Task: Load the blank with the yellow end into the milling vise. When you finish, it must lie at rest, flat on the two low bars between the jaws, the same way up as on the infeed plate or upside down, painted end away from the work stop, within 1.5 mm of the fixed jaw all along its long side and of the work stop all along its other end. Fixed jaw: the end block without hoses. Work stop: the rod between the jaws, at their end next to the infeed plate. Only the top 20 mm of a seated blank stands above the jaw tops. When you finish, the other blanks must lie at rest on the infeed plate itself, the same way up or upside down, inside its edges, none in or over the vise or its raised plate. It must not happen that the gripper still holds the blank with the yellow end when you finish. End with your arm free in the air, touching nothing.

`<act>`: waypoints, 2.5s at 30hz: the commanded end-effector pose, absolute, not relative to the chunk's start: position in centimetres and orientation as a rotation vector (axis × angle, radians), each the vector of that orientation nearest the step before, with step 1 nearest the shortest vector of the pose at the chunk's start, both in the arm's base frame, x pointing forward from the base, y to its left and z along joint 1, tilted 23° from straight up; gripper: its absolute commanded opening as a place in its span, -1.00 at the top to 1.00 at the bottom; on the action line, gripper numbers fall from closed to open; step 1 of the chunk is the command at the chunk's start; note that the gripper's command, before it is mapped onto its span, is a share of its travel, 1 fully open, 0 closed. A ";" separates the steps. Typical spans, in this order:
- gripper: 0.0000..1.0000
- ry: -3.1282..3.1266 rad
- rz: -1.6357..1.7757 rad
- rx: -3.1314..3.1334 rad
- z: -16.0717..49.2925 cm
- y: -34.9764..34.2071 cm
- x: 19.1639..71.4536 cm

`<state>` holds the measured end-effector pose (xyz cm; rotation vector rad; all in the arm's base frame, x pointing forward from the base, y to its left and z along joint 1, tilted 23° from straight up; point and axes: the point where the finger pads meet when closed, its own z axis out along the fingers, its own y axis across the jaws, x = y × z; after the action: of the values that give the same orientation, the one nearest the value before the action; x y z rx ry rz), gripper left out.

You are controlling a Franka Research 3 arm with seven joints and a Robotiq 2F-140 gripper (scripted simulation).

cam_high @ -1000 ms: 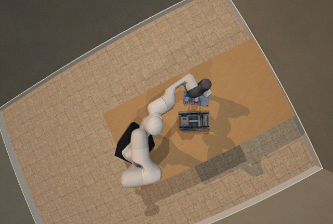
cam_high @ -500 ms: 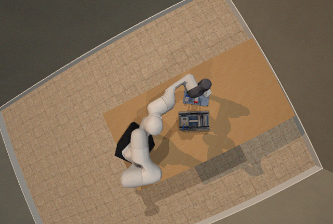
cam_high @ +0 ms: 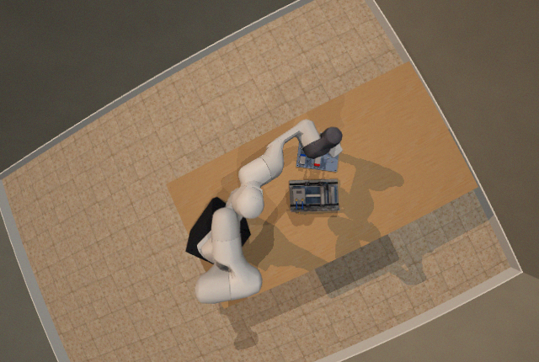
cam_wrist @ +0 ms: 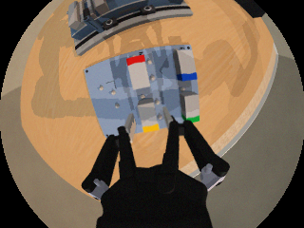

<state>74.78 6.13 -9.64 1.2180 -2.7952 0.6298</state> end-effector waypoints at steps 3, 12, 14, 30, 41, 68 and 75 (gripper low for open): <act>0.19 -2.796 0.631 1.216 -9.7 6.0 74.8; 1.00 -2.795 0.630 1.218 -9.6 6.1 74.8; 1.00 -2.795 0.630 1.218 -9.6 6.1 74.8; 1.00 -2.796 0.630 1.218 -9.6 6.2 74.8; 1.00 -2.796 0.630 1.218 -9.6 6.2 74.8; 1.00 -2.796 0.630 1.218 -9.6 6.2 74.8; 1.00 -2.796 0.630 1.218 -8.5 6.6 74.6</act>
<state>74.98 6.96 -9.35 1.2319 -2.8013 0.6280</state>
